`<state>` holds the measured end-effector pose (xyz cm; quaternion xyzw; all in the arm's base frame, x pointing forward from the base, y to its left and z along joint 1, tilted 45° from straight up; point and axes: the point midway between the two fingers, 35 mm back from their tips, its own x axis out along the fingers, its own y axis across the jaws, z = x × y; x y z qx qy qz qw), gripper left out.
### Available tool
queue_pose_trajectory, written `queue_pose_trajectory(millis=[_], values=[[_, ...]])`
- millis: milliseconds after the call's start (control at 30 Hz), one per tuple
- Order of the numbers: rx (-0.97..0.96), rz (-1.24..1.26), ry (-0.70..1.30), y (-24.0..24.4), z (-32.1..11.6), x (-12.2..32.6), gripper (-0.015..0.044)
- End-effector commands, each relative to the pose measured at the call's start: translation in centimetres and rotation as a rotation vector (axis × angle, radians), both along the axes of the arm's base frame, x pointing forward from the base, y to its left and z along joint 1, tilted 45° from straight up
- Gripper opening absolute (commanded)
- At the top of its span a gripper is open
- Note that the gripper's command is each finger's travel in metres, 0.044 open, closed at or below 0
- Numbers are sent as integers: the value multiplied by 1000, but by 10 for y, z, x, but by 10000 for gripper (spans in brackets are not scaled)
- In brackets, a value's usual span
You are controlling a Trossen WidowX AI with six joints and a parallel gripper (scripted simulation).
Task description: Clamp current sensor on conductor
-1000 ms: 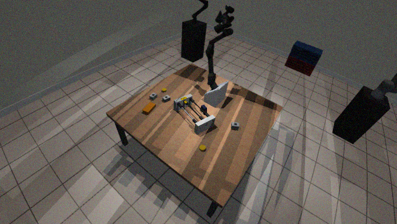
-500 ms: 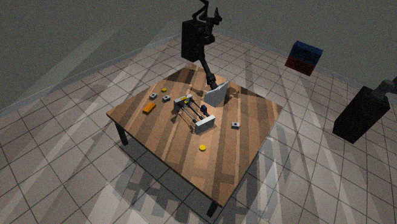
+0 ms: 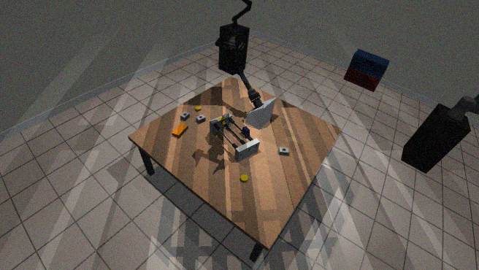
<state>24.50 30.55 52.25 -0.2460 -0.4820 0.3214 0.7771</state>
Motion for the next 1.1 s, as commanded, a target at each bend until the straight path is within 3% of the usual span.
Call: queue_pose_trajectory(millis=[0, 300, 600, 967, 1067], values=[[25, -119, 234, -59, -29, 39, 440], [193, -381, 653, -179, -105, 82, 440], [516, -657, 976, -297, -192, 73, 440], [547, -679, 996, -305, -200, 71, 440], [578, -743, 1107, -308, -224, 78, 440]])
